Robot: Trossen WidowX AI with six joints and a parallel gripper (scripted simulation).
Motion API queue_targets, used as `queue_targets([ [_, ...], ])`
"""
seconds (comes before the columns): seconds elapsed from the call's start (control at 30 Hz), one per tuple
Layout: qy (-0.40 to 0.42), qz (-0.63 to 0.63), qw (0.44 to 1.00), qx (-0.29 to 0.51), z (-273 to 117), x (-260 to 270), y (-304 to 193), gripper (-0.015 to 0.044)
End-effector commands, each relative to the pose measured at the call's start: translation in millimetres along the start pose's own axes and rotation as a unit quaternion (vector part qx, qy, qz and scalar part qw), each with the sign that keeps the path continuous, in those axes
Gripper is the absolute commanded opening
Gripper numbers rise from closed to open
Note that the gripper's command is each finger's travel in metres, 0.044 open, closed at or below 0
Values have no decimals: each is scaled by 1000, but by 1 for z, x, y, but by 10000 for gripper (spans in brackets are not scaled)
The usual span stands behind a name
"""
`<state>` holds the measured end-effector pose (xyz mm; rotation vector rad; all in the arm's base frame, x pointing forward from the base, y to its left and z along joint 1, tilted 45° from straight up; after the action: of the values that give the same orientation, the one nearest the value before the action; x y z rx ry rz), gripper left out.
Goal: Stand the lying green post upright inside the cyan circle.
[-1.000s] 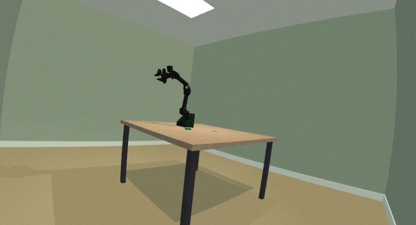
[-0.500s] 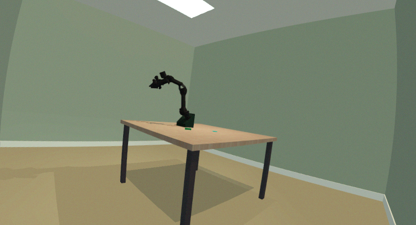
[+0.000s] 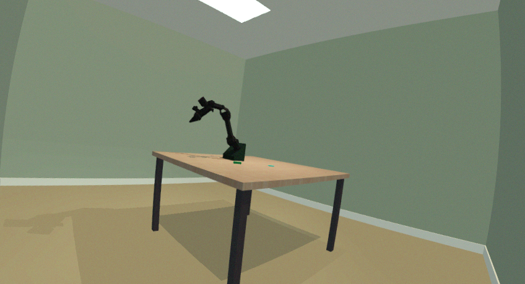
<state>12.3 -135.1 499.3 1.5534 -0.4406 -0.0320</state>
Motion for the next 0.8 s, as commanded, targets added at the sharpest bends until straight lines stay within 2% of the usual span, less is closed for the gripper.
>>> queue_targets([
  [0.0, 29, -68, 997, 33, 7, 20, -21, 233],
  [0.37, 113, -245, 958, 98, 8, 69, -77, 233],
  [0.77, 209, -432, 867, 136, -12, 110, -141, 233],
])
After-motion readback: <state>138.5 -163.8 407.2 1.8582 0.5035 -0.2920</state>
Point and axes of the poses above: the point midway between the two fingers, 35 mm back from their tips, its own z axis out along the fingers, its own x axis across the jaws, y = z × x, the point moved 6 cm from there along -z, back along the fingers, and after that the axes turned 1 degree about z, right-handed, at the moved point
